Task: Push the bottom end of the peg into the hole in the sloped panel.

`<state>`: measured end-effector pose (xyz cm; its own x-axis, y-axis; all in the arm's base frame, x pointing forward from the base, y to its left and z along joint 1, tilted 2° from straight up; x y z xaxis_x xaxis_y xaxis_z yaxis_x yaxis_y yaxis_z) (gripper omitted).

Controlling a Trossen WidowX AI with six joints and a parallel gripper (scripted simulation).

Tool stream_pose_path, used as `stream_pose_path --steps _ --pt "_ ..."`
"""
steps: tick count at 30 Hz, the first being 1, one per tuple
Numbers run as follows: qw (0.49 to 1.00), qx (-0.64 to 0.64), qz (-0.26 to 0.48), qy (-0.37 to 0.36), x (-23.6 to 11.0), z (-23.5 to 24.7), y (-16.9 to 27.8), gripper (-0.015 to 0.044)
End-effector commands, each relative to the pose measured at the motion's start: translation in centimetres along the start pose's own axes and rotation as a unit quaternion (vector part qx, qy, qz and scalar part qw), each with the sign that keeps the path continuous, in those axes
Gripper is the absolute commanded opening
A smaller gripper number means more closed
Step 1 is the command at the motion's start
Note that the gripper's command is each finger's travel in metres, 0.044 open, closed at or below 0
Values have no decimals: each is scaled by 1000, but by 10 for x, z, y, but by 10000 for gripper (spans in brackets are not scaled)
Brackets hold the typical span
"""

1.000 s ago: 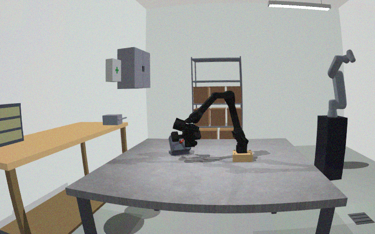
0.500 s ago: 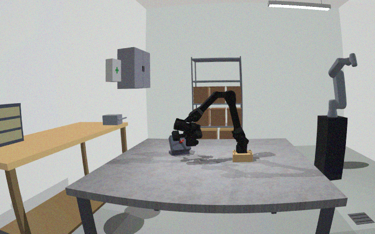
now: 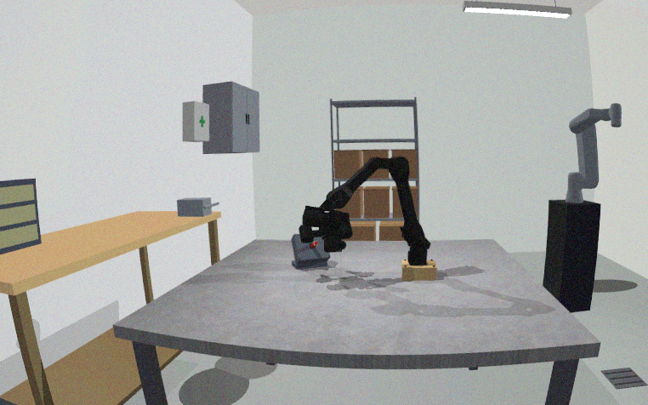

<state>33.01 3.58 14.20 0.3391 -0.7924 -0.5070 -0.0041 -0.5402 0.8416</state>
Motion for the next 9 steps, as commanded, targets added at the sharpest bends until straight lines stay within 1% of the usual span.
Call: stream_pose_path --steps 1,9 --pt "1000 5 3 3 -5 -1 1 440" --pt "1000 5 3 3 -17 0 0 440"
Point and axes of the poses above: the point midway between the two fingers, 35 mm back from their tips, its own x axis out along the fingers, its own z axis across the jaws, y = z × x, the point moved 7 cm from there along -x, back along the fingers, and after that the axes turned 13 degrees about x, right-handed, at the moved point
